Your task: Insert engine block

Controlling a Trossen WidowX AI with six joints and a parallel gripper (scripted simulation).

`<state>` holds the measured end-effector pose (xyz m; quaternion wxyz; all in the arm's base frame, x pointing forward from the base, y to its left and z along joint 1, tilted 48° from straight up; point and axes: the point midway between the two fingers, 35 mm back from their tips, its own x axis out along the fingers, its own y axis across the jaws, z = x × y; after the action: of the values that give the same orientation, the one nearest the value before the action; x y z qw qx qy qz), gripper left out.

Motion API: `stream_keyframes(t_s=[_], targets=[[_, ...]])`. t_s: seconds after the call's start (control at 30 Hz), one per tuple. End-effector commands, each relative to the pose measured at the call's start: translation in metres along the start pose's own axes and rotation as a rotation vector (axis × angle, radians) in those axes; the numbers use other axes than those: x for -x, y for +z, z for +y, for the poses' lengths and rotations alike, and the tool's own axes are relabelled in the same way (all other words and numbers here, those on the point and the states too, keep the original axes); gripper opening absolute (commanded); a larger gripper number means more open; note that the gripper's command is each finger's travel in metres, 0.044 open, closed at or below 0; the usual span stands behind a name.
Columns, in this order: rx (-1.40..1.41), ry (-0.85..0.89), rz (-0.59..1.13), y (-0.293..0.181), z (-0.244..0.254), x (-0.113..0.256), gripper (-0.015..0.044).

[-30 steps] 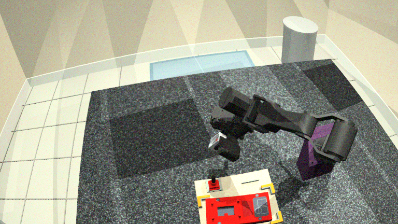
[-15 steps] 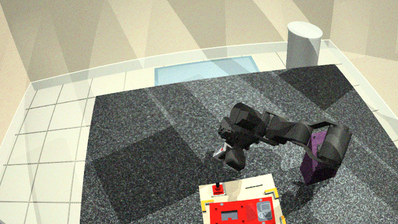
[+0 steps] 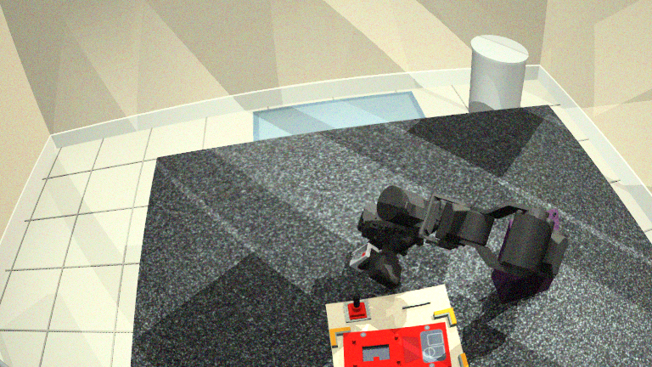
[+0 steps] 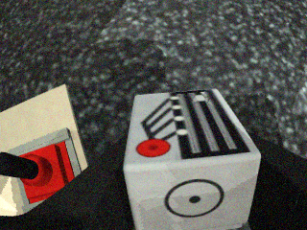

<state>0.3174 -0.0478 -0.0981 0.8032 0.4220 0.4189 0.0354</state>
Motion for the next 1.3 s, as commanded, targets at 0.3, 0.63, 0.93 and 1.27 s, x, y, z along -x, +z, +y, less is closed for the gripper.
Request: stream_keyframes(t_s=[0.3,0.63,0.93,1.27], targets=[[-0.008,-0.005,0.0,-0.018,-0.001,-0.019,0.0],[-0.009,-0.005,0.001,-0.031,-0.001,-0.032,0.0],[-0.01,-0.004,0.001,-0.042,-0.001,-0.044,0.0],[-0.005,-0.001,-0.011,-0.035,0.0,-0.04,0.021]])
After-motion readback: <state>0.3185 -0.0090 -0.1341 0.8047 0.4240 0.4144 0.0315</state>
